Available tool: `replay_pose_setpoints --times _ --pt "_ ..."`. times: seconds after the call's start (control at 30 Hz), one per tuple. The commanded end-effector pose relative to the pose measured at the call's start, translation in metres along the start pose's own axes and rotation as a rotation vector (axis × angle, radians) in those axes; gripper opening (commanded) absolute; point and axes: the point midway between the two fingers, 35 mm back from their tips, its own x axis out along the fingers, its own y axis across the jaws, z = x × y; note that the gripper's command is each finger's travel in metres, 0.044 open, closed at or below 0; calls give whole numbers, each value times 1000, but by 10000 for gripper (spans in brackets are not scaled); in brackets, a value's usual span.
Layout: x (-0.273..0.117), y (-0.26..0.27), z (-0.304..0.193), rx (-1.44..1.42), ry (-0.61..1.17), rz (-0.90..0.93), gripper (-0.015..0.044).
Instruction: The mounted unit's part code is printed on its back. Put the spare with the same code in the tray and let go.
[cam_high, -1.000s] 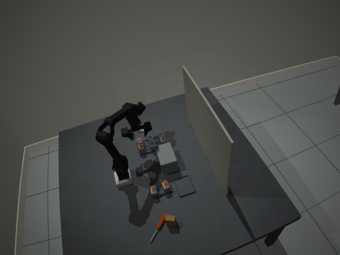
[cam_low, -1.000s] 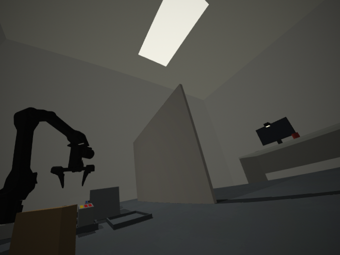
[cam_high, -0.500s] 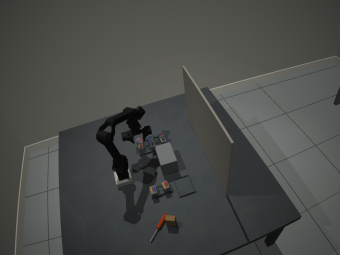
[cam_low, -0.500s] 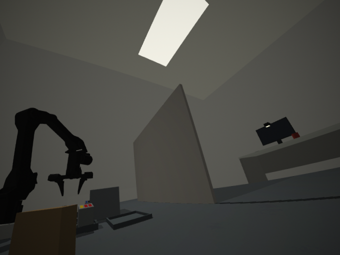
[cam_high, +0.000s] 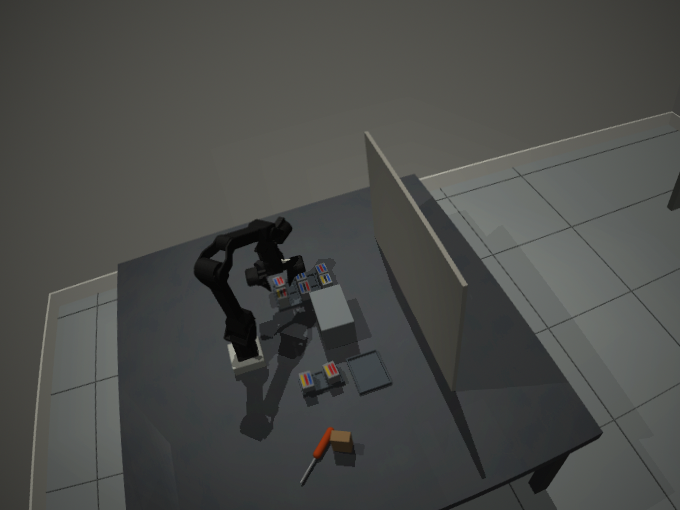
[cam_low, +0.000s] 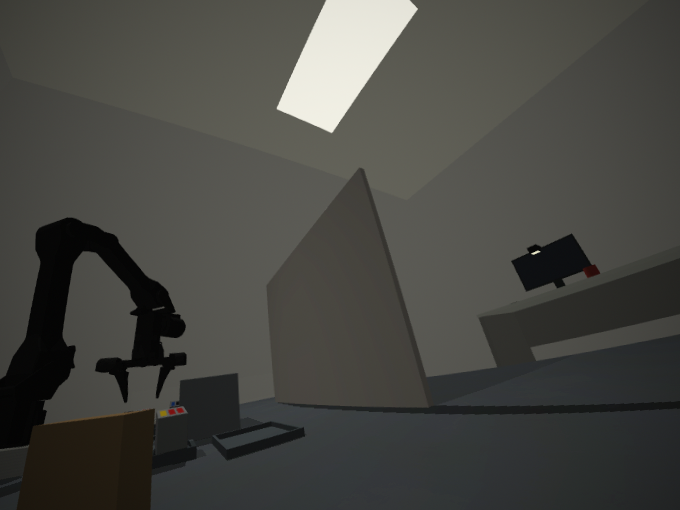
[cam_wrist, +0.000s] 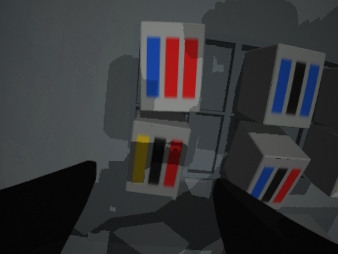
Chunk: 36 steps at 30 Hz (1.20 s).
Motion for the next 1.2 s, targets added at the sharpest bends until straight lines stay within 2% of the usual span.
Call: replay_pose_setpoints --times 0.0,1.17 --pt "8 -1 -1 3 6 -1 300" --pt "58 0 -2 3 7 0 300"
